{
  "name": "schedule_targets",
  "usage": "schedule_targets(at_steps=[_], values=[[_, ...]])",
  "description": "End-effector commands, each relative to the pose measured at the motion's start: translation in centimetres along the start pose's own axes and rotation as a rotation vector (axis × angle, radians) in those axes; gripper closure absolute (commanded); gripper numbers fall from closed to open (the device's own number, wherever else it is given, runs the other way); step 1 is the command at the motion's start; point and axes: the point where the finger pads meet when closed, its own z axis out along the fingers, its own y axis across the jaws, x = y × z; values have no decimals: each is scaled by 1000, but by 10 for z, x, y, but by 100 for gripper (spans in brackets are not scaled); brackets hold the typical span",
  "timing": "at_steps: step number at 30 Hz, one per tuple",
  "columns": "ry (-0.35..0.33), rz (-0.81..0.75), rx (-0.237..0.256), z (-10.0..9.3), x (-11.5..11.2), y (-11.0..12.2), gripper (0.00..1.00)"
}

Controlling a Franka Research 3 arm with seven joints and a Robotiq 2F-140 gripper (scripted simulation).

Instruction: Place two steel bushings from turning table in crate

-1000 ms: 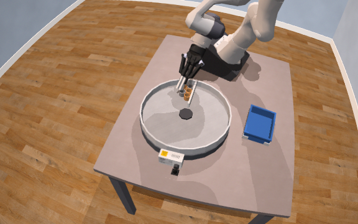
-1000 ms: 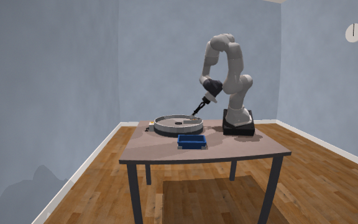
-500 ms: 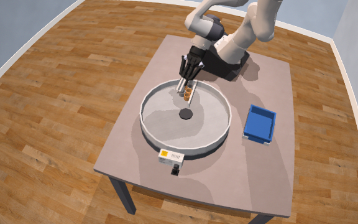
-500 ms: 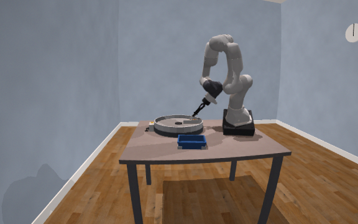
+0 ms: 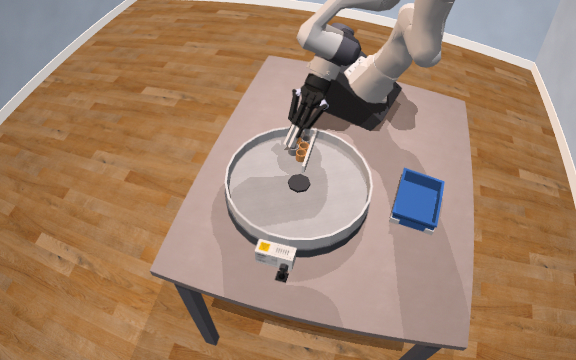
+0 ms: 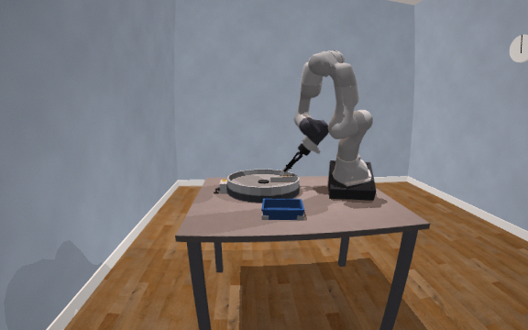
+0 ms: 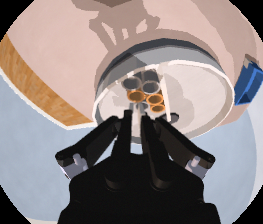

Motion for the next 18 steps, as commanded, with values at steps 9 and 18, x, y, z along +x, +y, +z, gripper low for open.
schedule_targets(at_steps=[9,18], values=[[-4,-7,-1,1,-1,0,94],[-4,-7,-1,1,-1,0,100]])
